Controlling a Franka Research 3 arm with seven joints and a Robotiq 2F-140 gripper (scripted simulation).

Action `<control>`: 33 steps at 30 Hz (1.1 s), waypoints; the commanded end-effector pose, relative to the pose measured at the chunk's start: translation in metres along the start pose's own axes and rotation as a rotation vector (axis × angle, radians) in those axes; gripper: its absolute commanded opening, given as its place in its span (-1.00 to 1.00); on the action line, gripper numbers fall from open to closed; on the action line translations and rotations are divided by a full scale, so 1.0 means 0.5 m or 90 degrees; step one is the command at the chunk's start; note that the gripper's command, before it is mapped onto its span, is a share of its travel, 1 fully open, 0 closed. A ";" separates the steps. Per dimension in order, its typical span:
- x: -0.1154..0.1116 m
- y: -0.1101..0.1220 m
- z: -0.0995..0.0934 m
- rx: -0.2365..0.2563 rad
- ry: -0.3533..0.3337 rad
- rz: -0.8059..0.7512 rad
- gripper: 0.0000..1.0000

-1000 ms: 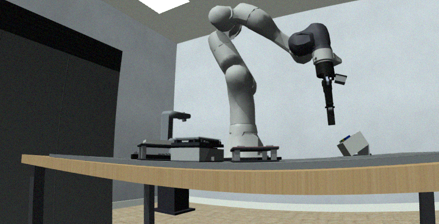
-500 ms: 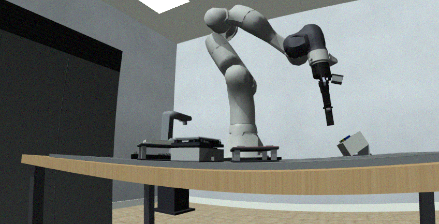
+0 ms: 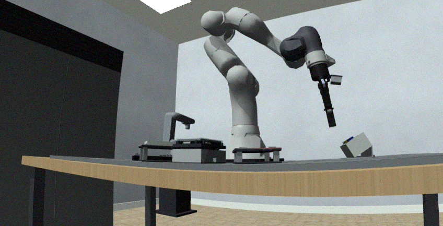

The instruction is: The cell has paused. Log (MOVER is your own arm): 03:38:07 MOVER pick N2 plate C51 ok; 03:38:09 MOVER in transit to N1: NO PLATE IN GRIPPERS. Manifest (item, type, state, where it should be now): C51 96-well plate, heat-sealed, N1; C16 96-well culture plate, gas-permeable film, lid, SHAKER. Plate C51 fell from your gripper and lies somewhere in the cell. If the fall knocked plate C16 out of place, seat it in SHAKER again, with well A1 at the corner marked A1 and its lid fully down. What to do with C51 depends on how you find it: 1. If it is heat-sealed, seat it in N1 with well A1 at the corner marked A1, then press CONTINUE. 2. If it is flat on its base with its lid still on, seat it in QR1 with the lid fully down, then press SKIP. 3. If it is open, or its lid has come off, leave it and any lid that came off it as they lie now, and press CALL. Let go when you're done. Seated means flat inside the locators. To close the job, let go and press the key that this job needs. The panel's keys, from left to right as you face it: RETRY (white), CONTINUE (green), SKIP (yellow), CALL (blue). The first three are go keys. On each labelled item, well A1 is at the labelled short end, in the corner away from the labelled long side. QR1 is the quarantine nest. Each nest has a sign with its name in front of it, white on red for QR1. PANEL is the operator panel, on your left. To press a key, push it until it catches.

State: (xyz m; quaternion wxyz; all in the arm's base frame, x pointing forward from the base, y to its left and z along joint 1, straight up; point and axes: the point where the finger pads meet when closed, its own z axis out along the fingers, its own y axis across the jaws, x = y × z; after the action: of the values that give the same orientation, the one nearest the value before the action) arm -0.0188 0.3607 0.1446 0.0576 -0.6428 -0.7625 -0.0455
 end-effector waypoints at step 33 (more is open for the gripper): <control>-0.007 0.004 -0.003 -0.003 0.074 -0.005 -0.80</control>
State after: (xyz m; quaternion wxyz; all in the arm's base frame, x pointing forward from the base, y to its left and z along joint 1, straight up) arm -0.0171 0.3559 0.1446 0.0978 -0.6394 -0.7585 -0.0799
